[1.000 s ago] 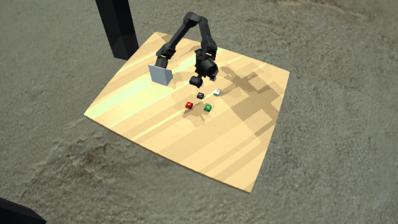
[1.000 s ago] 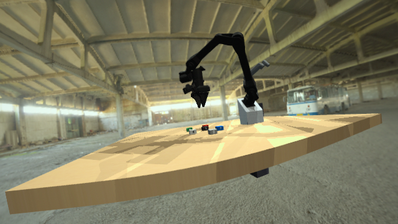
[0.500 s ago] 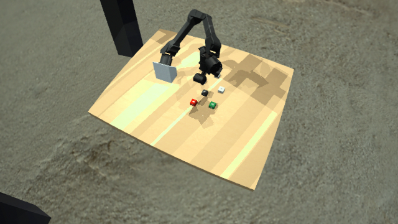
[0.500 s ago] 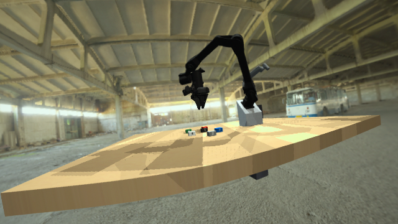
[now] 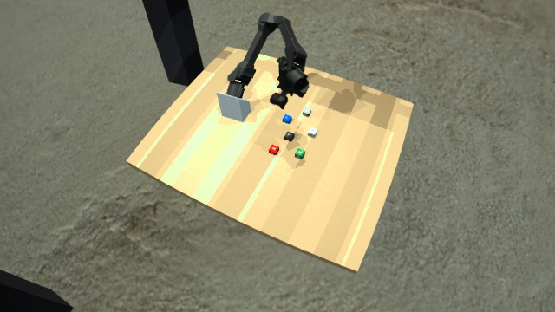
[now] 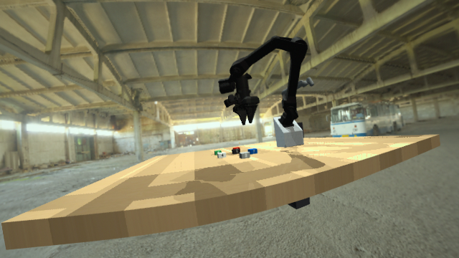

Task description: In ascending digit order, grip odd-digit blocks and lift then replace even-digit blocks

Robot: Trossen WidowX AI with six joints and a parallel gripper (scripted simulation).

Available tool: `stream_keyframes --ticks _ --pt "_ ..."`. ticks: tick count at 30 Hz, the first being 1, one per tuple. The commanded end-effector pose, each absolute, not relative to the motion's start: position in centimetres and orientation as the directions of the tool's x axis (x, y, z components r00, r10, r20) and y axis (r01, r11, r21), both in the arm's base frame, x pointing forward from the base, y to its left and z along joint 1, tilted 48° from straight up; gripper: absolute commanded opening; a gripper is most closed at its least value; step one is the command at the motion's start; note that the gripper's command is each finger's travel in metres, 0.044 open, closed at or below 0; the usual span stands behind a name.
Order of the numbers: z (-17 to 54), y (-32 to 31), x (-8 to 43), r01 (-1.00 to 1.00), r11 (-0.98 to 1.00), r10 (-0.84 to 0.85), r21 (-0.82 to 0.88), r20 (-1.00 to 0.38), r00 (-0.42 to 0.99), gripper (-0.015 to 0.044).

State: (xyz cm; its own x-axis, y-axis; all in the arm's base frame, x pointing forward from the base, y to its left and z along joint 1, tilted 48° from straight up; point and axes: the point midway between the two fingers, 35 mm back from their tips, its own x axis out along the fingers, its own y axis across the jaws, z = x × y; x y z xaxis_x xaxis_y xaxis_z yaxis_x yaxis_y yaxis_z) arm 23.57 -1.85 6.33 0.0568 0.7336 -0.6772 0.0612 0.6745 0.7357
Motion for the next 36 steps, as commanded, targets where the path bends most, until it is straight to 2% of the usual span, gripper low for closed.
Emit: stream_keyframes --ticks 1,21,30,36 --pt "6.9 -0.9 22.5 0.068 0.671 0.736 0.739 -0.674 0.060 0.0400" --pt "7.0 -0.9 22.6 0.067 0.672 0.736 0.738 -0.675 0.060 0.0400" --pt "12.3 3.4 28.7 0.059 0.673 0.735 0.737 -0.676 0.062 0.0400" --pt "13.0 4.0 29.2 0.065 0.668 0.738 0.741 -0.672 0.063 0.0400"
